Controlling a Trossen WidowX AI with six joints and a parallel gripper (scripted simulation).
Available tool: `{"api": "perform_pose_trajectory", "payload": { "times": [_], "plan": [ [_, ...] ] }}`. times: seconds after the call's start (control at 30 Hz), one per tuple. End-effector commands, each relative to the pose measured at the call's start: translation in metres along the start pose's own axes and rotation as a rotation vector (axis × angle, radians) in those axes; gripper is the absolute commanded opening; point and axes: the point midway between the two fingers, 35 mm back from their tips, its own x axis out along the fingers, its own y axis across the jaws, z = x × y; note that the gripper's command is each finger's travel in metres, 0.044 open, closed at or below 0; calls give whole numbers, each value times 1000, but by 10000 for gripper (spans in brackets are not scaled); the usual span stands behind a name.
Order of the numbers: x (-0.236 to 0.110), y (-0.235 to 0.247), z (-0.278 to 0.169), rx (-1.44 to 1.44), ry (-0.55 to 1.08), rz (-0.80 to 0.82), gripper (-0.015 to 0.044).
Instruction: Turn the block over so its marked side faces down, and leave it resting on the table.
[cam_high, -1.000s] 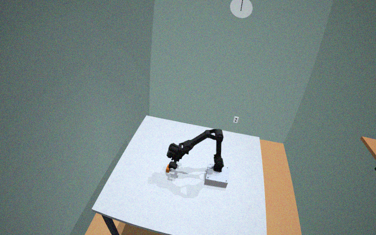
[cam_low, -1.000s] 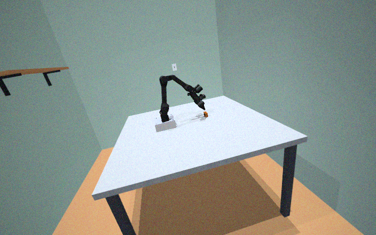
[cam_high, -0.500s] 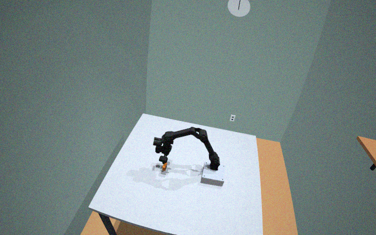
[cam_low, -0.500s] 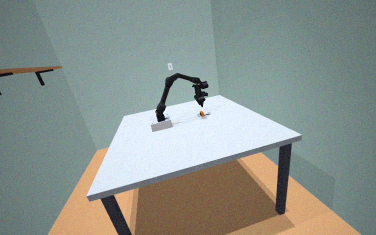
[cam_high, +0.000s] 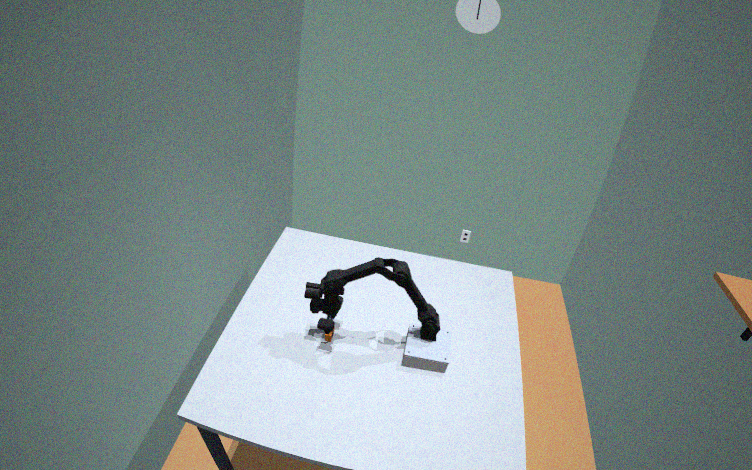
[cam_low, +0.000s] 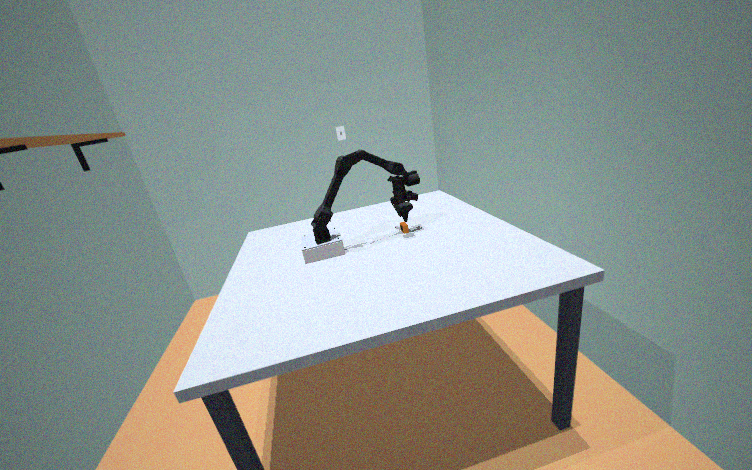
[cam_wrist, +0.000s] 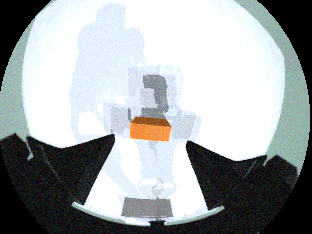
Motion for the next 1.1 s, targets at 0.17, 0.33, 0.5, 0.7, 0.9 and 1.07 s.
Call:
{"api": "perform_pose_trajectory", "payload": {
  "times": [0.17,0.33,0.5,0.7,0.9,1.07],
  "plan": [
    [15,0,-1,-5,3,2,440],
    [23,0,-1,-5,3,2,440],
    [31,0,-1,-5,3,2,440],
    [41,0,-1,-5,3,2,440],
    [42,0,-1,-5,3,2,335],
    [42,0,-1,-5,3,2,282]
  ]
}}
